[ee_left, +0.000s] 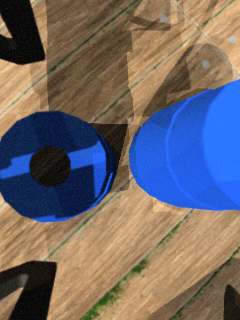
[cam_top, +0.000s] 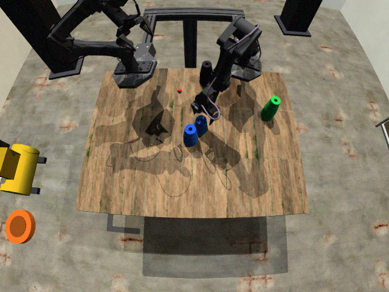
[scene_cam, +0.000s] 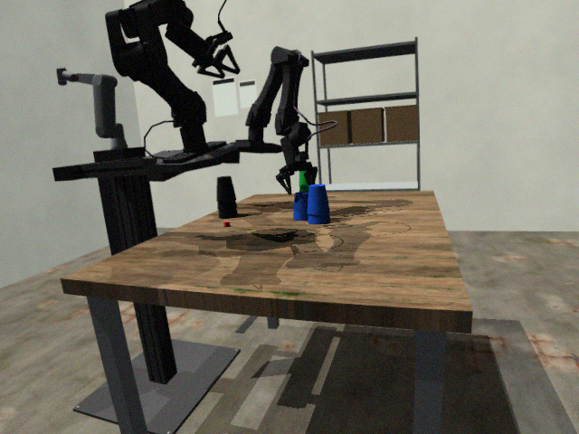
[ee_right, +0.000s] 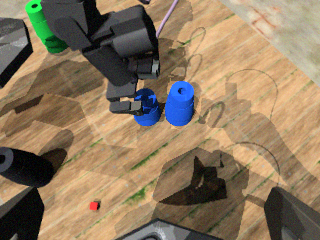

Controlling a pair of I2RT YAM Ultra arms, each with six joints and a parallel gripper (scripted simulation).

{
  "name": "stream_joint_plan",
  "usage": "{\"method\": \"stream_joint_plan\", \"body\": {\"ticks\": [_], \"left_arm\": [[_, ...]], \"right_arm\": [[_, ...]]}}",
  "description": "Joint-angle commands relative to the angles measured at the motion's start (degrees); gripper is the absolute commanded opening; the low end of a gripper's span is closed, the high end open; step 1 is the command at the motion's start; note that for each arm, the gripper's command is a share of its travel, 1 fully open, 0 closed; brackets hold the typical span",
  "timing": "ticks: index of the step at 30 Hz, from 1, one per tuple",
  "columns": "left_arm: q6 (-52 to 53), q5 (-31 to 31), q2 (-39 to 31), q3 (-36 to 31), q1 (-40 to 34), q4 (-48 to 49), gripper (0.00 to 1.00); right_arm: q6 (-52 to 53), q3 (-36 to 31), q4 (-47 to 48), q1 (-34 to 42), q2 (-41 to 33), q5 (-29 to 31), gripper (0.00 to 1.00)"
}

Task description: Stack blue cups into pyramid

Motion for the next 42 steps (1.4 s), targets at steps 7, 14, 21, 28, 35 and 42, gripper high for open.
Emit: {"method": "stream_joint_plan", "body": {"ticks": [7,14,21,28,35,42], "left_arm": [[-2.5,-0.8,-10.4,-2.1,-2.2,-10.1,1.0],[-6.6,-0.8,-13.4,6.6,-2.8,-25.3,1.0],[-8.5,-0.7,-12.5,14.3,-3.1,-33.1,1.0],[-8.8,-0.6,-11.1,19.4,-3.2,-35.4,1.0],[-8.8,-0.6,-11.1,19.5,-3.2,-35.6,1.0],[-8.8,-0.5,-11.6,18.9,-2.8,-35.6,1.0]], "right_arm": [[0.2,1.0,-1.0,0.4,0.0,1.2,1.0],[0.2,1.0,-1.0,0.4,0.0,1.2,1.0],[0.2,1.0,-1.0,0.4,0.0,1.2,1.0],[0.2,1.0,-1.0,0.4,0.0,1.2,1.0],[0.2,1.0,-1.0,0.4,0.0,1.2,1.0],[0.2,1.0,-1.0,0.4,0.0,1.2,1.0]]}}
